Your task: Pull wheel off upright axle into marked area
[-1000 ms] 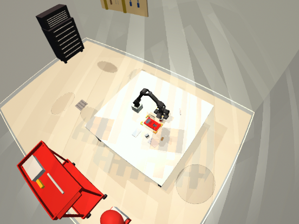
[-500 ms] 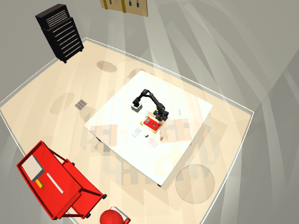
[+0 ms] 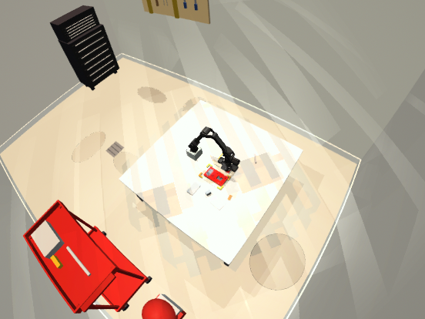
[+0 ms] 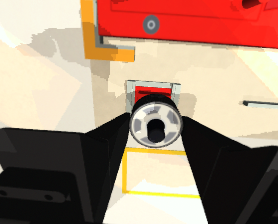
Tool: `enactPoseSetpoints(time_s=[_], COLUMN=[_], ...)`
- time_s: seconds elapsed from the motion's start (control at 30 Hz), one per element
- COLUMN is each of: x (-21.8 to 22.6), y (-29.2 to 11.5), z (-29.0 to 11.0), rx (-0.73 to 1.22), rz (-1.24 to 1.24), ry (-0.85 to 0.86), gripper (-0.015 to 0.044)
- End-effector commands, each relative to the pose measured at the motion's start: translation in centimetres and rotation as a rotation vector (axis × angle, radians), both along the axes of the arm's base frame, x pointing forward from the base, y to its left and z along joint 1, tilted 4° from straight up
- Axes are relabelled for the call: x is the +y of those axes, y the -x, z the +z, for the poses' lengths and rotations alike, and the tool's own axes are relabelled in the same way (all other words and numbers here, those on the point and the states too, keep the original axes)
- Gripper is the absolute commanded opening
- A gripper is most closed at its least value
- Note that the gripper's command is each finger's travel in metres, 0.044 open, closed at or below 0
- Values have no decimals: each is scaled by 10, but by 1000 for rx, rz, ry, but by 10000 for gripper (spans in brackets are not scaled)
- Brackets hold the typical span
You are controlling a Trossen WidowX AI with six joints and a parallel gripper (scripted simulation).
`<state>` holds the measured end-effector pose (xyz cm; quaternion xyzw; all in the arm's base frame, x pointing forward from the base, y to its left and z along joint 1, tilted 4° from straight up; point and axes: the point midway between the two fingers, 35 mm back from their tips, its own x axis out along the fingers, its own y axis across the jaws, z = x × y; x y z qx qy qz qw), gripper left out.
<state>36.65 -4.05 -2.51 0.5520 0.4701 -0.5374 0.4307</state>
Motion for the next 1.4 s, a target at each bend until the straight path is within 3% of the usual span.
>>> enactPoseSetpoints(time_s=[0.0, 1.37], x=[0, -1], y=[-1, -1], z=[2, 15], rx=[-2, -6], rz=[0, -2], ry=[0, -1], gripper=[0, 0])
